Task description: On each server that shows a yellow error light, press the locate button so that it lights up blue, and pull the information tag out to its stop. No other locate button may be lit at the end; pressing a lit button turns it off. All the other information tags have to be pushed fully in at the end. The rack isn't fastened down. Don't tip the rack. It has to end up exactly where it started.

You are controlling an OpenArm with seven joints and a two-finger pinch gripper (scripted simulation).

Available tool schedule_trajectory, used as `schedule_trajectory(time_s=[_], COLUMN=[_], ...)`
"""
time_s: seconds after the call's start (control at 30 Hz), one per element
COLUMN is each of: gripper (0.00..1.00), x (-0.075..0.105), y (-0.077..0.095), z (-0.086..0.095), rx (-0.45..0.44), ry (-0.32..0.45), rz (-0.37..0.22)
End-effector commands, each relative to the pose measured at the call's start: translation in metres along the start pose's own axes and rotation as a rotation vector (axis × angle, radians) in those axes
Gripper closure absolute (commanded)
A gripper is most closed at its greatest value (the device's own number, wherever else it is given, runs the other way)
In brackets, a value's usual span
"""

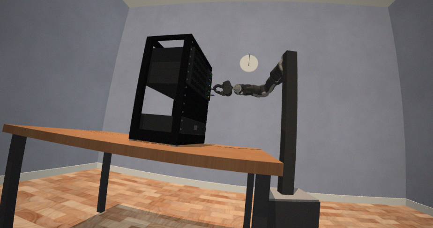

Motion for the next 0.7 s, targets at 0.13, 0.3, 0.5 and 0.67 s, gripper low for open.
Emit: schedule_trajectory(time_s=[0.13,0.3,0.5,0.67], gripper=[0.9,0.9,0.9,0.9], x=[0.0018,0.0016,0.0014,0.0014], y=[-0.0015,-0.0012,-0.001,-0.001], z=[0.0034,0.0029,0.0024,0.0024], rx=[0.002,0.002,0.002,0.002], ry=[0.018,0.017,0.015,0.015], rz=[0.008,0.007,0.006,0.006])
Point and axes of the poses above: the point where the finger pads meet when closed, its own x axis back along the fingers, its own z axis across the jaws, y = z × x, the point moved 7 cm from there along x, back along the fingers, and after that the axes turned 5 degrees about x, right-handed, at the moved point
